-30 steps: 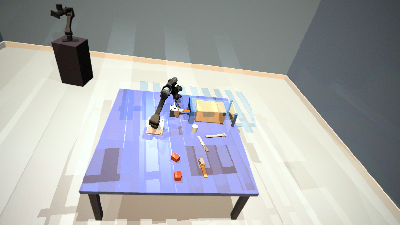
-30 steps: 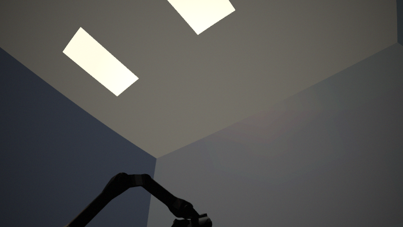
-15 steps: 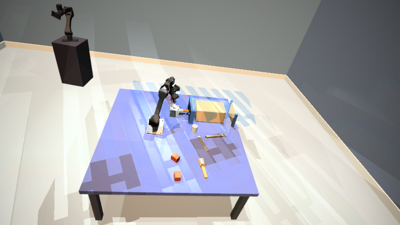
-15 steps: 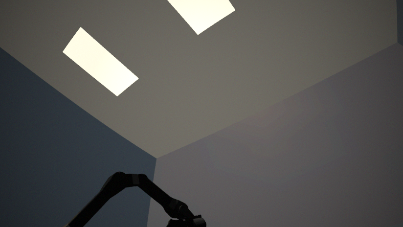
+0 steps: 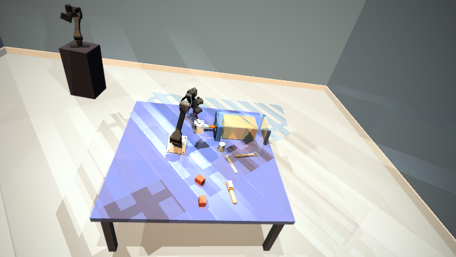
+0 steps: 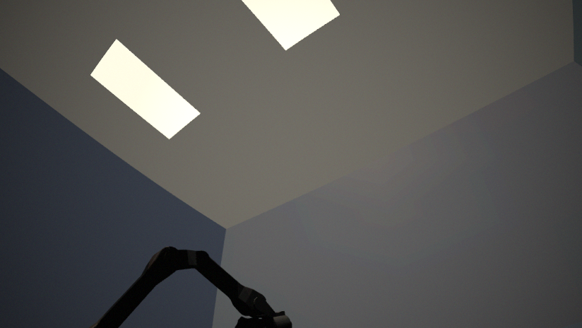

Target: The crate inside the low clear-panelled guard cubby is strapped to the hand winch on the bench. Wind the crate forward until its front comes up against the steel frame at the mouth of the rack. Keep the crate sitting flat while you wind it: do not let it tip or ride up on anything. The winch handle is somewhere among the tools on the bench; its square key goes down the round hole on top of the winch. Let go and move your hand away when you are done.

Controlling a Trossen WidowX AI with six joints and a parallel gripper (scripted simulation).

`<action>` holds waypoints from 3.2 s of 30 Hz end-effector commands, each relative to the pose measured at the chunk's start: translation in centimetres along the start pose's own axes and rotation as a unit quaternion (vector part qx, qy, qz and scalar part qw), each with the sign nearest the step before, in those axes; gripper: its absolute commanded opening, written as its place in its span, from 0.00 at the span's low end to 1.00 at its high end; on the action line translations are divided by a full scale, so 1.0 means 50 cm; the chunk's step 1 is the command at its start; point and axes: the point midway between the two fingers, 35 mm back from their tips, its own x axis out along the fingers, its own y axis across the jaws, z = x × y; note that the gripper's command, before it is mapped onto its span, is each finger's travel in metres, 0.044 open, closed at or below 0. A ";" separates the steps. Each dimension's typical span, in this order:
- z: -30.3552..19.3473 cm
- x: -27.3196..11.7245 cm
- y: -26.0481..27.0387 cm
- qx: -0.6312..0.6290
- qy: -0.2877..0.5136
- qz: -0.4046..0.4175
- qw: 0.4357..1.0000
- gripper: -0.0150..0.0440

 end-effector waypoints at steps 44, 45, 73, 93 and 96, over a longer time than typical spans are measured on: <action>-0.120 -0.049 -0.020 -0.012 0.014 -0.001 1.000 0.25; -0.122 -0.050 -0.021 -0.012 0.014 -0.001 1.000 0.25; -0.167 -0.071 -0.062 -0.013 0.015 -0.001 1.000 0.25; -0.190 -0.082 -0.101 -0.013 0.015 -0.002 1.000 0.25; -0.193 -0.084 -0.106 -0.013 0.016 -0.002 1.000 0.25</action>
